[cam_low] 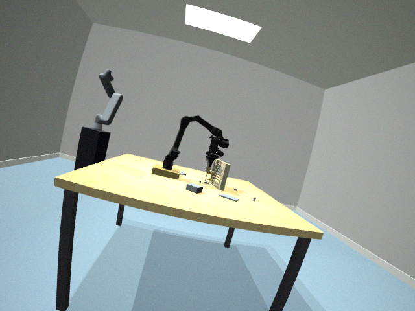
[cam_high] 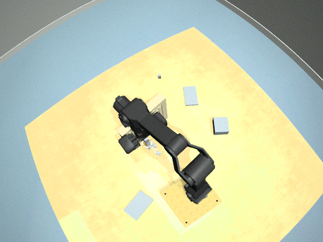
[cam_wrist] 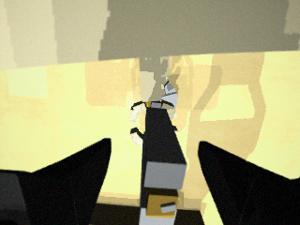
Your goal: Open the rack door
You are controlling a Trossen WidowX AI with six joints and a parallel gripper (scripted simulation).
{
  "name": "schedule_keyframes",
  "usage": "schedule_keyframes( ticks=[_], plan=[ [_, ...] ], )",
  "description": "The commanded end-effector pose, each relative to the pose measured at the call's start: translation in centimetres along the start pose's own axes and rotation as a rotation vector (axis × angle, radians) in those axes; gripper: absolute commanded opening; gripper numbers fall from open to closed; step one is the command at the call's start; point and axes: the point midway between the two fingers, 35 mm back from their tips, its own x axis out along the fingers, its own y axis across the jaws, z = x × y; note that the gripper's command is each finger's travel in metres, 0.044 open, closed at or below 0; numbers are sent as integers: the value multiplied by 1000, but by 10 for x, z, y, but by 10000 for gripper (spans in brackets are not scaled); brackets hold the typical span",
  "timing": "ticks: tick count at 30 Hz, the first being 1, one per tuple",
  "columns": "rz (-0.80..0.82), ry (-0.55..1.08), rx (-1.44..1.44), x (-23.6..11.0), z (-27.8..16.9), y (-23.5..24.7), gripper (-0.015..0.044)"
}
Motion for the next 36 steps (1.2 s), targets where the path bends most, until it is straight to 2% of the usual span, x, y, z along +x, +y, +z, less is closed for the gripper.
schedule_keyframes(
  ticks=[1,29,36],
  plan=[
    [-1,-2,178,0,0,0,287],
    [0,-1,1565,0,0,0,287],
    [0,-1,1639,0,0,0,287]
  ],
)
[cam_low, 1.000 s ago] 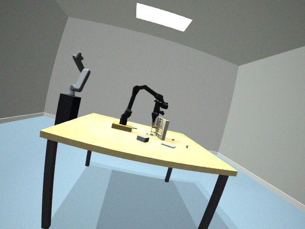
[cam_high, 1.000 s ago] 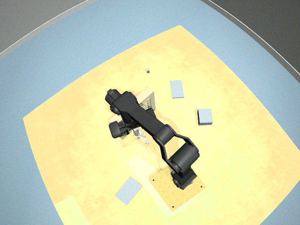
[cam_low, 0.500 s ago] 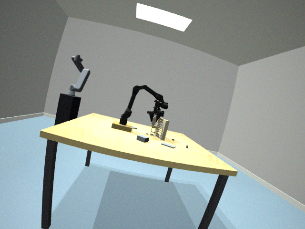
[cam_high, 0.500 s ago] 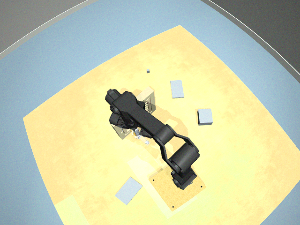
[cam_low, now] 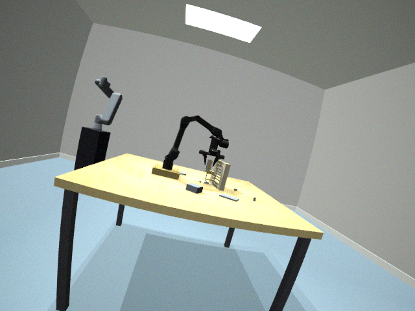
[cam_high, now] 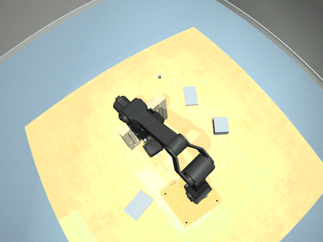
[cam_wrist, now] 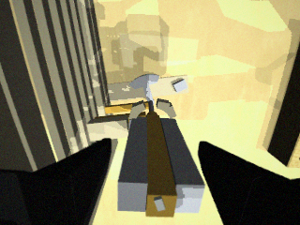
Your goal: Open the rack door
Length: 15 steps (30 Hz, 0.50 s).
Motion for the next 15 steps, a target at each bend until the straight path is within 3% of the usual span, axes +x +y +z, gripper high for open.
schedule_keyframes(
  ticks=[1,7,15],
  plan=[
    [1,-1,24,0,0,0,261],
    [1,-1,24,0,0,0,104],
    [1,-1,24,0,0,0,50]
  ],
)
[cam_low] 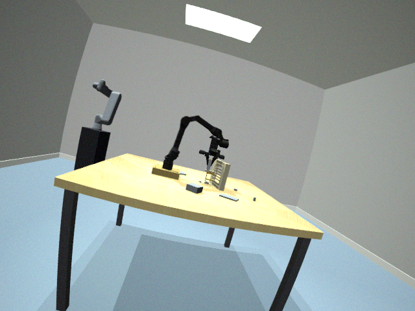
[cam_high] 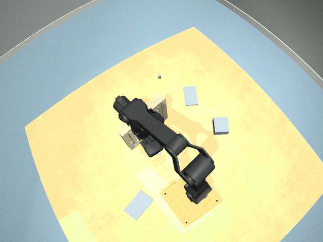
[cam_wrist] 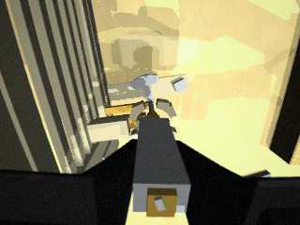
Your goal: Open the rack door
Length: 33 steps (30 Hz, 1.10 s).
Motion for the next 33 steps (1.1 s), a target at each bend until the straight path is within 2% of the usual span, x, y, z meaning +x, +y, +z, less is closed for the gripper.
schedule_keyframes(
  ticks=[1,6,33],
  plan=[
    [0,-1,2,0,0,0,44],
    [0,-1,2,0,0,0,15],
    [-2,-2,-453,0,16,-21,15]
  ],
)
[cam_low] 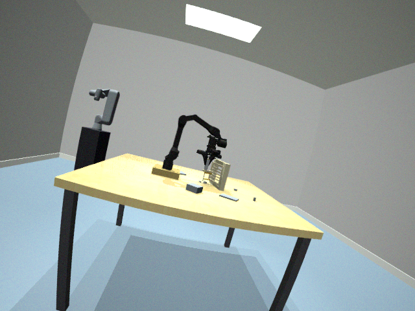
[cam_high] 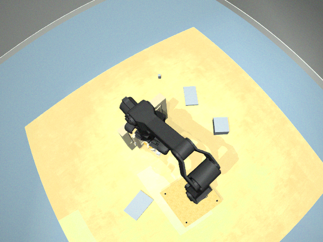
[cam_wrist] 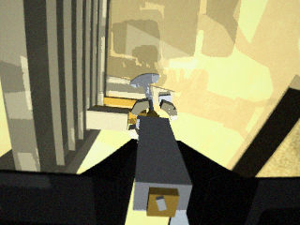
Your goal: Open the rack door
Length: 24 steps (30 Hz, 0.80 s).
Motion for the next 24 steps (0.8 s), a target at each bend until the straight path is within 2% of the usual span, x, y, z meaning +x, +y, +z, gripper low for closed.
schedule_keyframes(
  ticks=[1,24],
  plan=[
    [7,-6,-81,0,2,-4,15],
    [2,-8,-440,0,23,-44,15]
  ],
)
